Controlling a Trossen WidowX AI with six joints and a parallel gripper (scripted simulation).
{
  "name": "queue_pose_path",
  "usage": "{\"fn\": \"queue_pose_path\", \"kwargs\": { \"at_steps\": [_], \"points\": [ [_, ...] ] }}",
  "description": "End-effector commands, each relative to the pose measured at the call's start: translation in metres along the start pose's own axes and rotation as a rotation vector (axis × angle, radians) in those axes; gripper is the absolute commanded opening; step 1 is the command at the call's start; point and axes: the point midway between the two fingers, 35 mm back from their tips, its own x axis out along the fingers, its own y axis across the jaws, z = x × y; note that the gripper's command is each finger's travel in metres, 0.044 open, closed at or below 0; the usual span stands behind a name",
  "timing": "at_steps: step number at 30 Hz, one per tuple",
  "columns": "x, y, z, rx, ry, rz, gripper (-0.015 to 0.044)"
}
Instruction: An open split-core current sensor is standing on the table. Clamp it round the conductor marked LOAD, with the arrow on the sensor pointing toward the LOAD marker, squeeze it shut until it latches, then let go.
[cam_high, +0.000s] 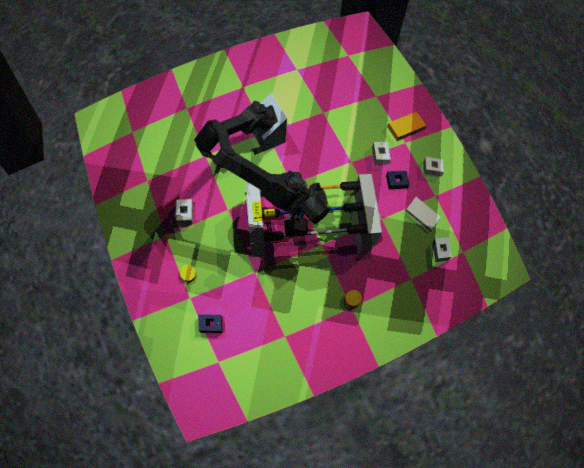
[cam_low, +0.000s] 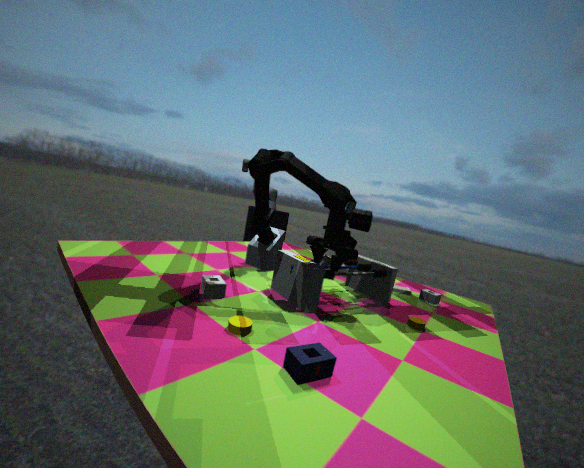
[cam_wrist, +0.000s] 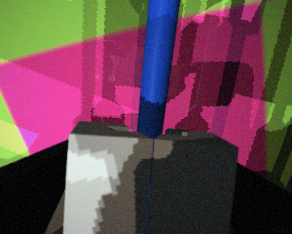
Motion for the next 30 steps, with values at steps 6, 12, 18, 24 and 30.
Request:
{"fn": "queue_pose_path", "kwargs": {
  "at_steps": [6, 12, 18, 24, 30],
  "points": [
    [0.0, 0.0, 0.0, 0.001, 0.0, -0.001, 0.0],
    [0.0, 0.0, 0.0, 0.0, 0.0, 0.0, 0.0079],
    [0.0, 0.0, 0.0, 0.0, 0.0, 0.0, 0.0236],
    [0.0, 0.0, 0.0, 0.0, 0.0, 0.0, 0.0394],
    [-0.023, 0.002, 0.008, -0.001, -0.028, -0.196, 0.044]
  ]
}}
